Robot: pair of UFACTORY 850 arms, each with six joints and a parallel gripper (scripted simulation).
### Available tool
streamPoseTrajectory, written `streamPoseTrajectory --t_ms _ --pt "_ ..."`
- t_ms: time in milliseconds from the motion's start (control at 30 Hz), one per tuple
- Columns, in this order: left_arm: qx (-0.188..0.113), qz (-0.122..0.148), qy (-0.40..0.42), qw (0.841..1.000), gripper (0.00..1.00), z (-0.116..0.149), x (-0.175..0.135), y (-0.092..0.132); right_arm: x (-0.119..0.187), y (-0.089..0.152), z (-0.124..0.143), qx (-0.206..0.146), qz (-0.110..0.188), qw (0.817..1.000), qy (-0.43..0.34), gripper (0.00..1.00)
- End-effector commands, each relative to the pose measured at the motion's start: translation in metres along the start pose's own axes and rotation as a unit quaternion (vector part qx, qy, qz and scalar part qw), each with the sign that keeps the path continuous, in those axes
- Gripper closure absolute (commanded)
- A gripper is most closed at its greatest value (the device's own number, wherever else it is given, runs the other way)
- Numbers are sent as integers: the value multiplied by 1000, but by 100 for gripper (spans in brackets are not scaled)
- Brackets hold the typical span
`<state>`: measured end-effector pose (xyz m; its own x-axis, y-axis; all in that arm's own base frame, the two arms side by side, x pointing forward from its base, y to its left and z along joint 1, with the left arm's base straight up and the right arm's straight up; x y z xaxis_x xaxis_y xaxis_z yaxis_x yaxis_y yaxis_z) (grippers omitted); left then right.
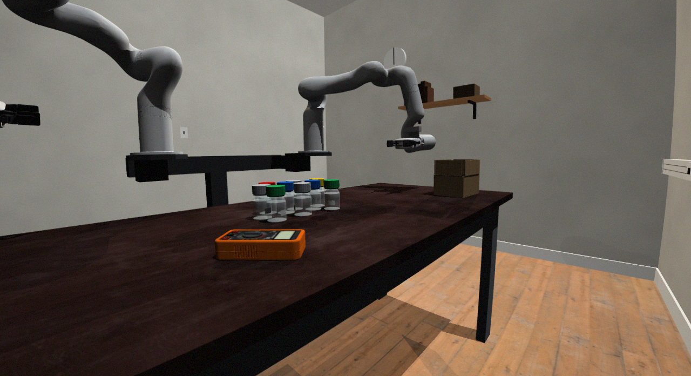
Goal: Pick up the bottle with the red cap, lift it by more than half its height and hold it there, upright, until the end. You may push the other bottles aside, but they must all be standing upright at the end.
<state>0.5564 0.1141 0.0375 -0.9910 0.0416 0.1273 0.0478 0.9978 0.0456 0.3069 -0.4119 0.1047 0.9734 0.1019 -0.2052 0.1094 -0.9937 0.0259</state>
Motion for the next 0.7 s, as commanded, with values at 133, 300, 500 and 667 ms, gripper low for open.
streamPoseTrajectory --t_ms 133,300,500,667 --pt "0 0 -1 1000 0 -1 -1 0 0 1 -1 -1 0 1000 1 0" --pt "0 0 -1 1000 0 -1 -1 0 0 1 -1 -1 0 1000 1 0" --pt "0 0 -1 1000 0 -1 -1 0 0 1 -1 -1 0 1000 1 0" --pt "0 0 -1 1000 0 -19 2 1 21 -13 -8 -44 -22 999 2 0"
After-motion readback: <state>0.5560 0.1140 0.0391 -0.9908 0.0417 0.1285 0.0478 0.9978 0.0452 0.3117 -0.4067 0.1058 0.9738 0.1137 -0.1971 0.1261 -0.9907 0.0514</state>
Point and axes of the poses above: on each arm, the point where the finger pads meet when closed, its own y axis back along the fingers, its own x axis across the jaws, z = x × y, the point moved 8 cm from there along y, back along the fingers, and after that the axes turned 6 degrees about y, right-handed, at the moved point
